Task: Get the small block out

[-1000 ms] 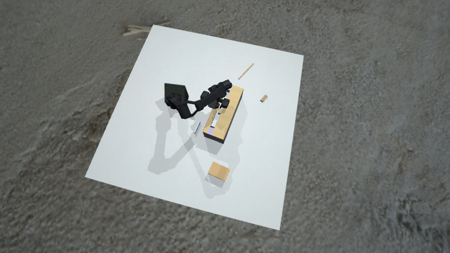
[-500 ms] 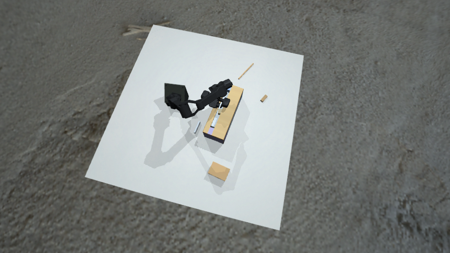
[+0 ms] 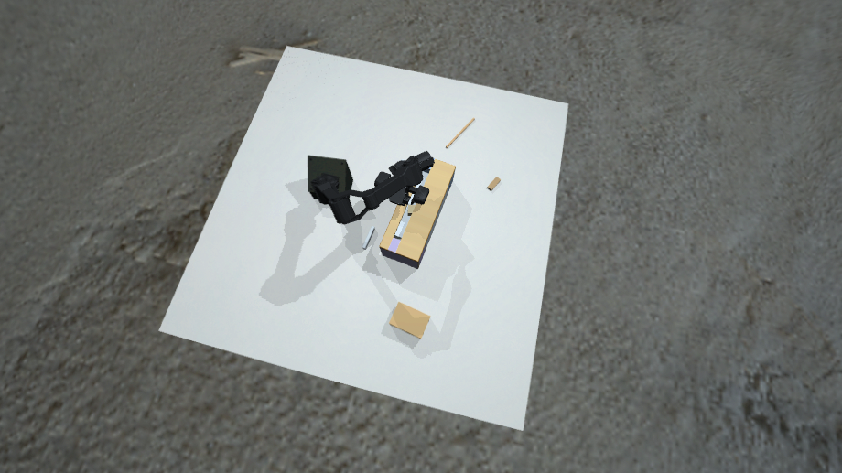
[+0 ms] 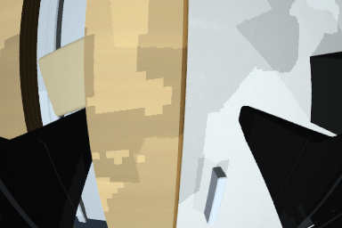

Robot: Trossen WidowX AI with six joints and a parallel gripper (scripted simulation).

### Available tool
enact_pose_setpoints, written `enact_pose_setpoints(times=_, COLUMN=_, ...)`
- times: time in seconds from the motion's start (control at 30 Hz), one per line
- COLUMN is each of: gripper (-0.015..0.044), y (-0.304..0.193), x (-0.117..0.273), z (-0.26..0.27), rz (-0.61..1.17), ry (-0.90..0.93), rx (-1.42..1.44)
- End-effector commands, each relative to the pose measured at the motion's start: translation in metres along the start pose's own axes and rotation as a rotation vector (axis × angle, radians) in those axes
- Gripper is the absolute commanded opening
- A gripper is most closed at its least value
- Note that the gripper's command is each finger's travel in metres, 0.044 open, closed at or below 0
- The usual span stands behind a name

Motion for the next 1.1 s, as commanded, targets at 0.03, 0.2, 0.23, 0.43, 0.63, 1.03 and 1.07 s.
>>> enact_pose_setpoints(times=0.03, gripper=0.04, y=0.006, x=-0.002, z=0.0, rz=-0.004, ry=0.001, rx=0.002)
enact_pose_setpoints(times=0.2, gripper=0.04, y=0.011, x=-0.003, z=0.0, rz=-0.005, ry=0.001, rx=0.002)
enact_pose_setpoints(times=0.23, gripper=0.04, y=0.012, x=-0.004, z=0.0, rz=-0.005, ry=0.001, rx=0.002)
enact_pose_setpoints(times=0.43, gripper=0.04, y=0.012, x=-0.004, z=0.0, rz=-0.005, ry=0.001, rx=0.002)
enact_pose_setpoints(times=0.63, gripper=0.04, y=0.004, x=-0.002, z=0.0, rz=-0.004, ry=0.001, rx=0.001)
enact_pose_setpoints(times=1.03, gripper=0.04, y=0.013, x=-0.004, z=0.0, rz=-0.005, ry=0.001, rx=0.002)
enact_pose_setpoints(times=1.07, gripper=0.04, y=0.014, x=-0.004, z=0.001, rz=-0.005, ry=0.001, rx=0.002)
Point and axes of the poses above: the point midway between the two fingers, 35 mm back from their tips, its own x axis back along the fingers, its own z axis across the jaws, y = z × x, the point moved 3 cm from there along x, back along the fingers, and after that the axes turned 2 degrees about -x, right-handed, at the moved point
